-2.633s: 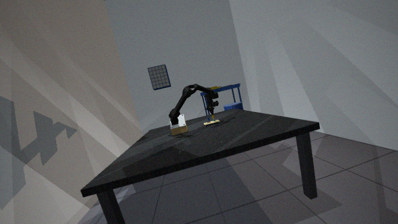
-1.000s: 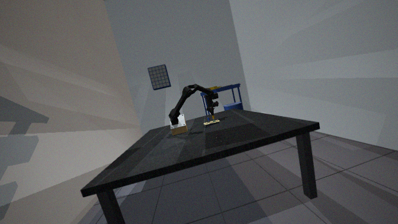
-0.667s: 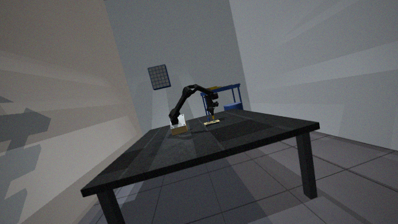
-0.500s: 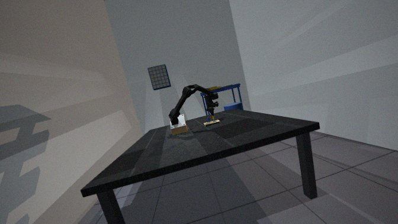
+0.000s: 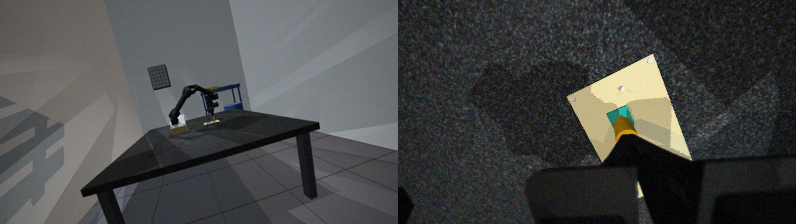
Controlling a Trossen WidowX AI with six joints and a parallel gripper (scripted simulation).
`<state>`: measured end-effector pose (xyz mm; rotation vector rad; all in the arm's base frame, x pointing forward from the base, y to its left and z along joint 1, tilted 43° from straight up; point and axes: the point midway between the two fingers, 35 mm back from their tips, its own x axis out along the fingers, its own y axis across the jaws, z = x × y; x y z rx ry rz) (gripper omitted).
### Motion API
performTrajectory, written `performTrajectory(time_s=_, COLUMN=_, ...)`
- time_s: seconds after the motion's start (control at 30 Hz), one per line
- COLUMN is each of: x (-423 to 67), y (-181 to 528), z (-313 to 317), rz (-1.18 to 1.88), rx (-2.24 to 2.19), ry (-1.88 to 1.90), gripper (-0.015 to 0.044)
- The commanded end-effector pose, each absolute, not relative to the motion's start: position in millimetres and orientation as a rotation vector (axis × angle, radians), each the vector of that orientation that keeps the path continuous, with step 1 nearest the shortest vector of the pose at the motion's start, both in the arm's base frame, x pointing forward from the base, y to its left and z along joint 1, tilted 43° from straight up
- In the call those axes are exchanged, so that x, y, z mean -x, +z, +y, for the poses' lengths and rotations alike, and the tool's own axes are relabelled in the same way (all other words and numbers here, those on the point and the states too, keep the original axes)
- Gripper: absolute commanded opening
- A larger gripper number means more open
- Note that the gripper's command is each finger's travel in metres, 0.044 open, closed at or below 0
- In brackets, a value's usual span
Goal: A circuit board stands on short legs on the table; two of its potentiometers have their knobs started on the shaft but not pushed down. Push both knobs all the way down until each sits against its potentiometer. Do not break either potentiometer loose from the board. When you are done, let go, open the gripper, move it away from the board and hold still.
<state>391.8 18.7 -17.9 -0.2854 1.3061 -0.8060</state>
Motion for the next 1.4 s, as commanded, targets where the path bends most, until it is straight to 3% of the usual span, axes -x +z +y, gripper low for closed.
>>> performTrajectory(time_s=0.0, x=-393.7, y=-27.9, z=6.1, rz=1.311, rx=0.271, ry=-0.827, gripper=0.0000)
performTrajectory(time_s=1.37, x=-393.8, y=-31.3, z=3.1, rz=1.310, rx=0.271, ry=-0.828, gripper=0.0000)
